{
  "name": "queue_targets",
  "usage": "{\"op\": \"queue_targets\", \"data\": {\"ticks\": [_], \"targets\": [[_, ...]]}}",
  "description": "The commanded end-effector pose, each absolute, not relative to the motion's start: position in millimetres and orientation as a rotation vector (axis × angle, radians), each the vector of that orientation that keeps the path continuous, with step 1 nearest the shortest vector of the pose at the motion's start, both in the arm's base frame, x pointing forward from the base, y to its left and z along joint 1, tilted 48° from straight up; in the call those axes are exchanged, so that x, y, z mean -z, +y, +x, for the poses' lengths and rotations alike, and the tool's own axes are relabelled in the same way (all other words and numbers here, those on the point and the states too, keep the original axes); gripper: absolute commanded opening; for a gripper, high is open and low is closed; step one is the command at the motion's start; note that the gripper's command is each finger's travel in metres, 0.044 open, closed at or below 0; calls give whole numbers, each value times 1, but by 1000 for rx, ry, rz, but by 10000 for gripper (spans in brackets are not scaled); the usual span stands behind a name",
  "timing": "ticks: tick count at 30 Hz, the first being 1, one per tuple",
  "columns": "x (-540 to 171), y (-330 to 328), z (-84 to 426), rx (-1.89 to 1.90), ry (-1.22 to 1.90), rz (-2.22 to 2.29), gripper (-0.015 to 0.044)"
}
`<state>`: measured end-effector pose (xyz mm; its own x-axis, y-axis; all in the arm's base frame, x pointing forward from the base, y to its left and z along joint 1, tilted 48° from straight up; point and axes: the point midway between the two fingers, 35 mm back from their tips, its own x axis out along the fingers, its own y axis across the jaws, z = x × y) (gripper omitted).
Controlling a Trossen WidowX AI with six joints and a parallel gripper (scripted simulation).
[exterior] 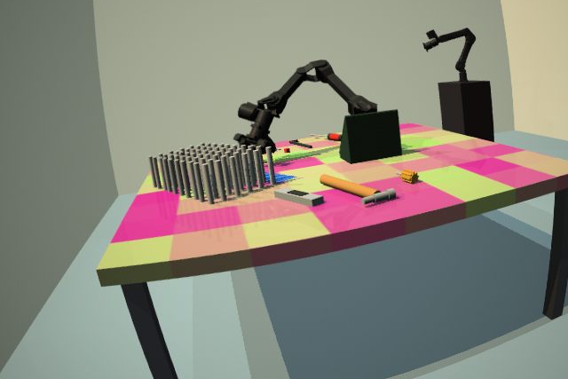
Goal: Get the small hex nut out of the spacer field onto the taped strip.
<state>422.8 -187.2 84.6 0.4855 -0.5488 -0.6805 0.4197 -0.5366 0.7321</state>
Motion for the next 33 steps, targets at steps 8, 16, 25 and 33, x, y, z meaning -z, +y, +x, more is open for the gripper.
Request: {"op": "queue_targets", "data": {"ticks": [8,16,25,33], "targets": [[-89,-190,416,1233,-103,1745,0],[-91,-191,411,1233,-102,1744,0],[-94,-193,406,1234,-101,1744,0],[-96,-194,401,1234,-101,1743,0]]}}
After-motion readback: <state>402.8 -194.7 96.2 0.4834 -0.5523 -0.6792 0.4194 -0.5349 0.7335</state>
